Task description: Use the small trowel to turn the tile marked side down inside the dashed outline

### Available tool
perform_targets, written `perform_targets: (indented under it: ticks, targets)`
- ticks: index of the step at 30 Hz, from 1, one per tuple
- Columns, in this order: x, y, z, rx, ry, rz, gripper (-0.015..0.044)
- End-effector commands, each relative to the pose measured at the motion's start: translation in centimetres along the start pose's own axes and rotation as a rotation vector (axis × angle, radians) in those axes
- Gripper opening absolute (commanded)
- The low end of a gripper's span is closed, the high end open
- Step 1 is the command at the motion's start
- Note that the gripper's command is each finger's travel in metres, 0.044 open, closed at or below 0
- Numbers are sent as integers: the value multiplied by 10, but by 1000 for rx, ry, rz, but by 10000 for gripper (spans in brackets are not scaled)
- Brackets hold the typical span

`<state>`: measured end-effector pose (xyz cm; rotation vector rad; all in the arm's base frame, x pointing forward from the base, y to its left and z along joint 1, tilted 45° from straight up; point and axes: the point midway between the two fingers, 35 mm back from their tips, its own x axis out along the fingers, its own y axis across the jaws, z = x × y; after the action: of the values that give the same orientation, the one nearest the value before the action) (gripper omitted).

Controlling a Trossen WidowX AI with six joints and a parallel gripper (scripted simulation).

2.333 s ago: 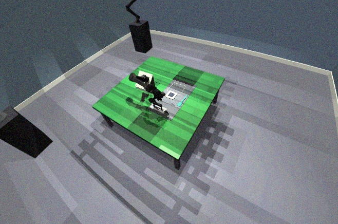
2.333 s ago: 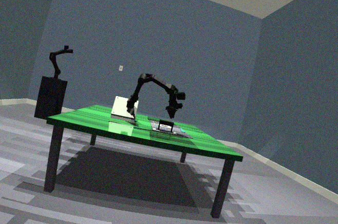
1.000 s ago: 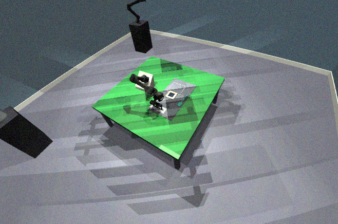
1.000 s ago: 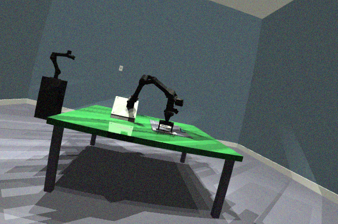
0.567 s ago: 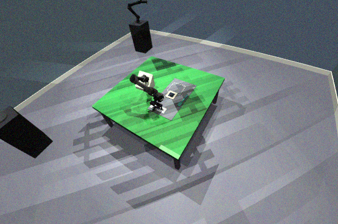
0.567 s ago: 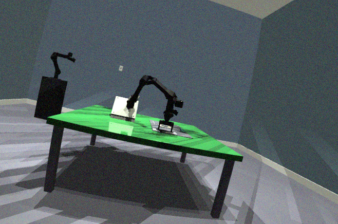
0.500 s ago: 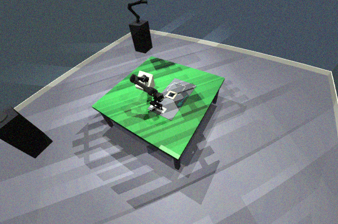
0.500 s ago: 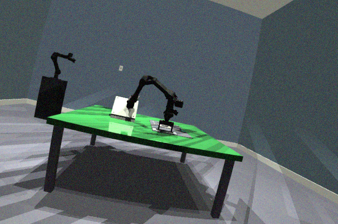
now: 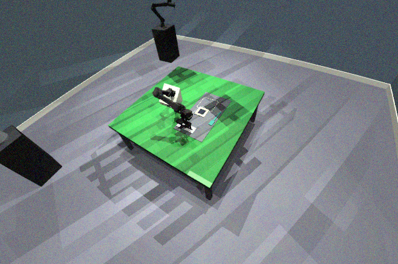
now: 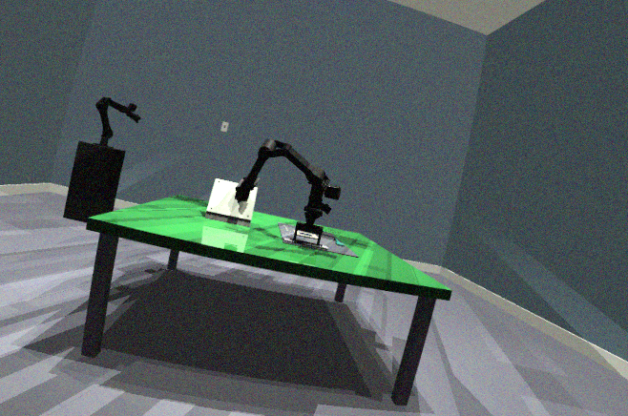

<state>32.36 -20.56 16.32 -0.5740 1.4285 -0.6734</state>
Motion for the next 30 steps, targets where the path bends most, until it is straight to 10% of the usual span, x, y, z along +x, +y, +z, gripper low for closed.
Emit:
perform_targets:
  ticks: [1,30]
  targets:
    - [2,5,-1,-10,4,18,130]
    - [2,5,-1,778,11,16,130]
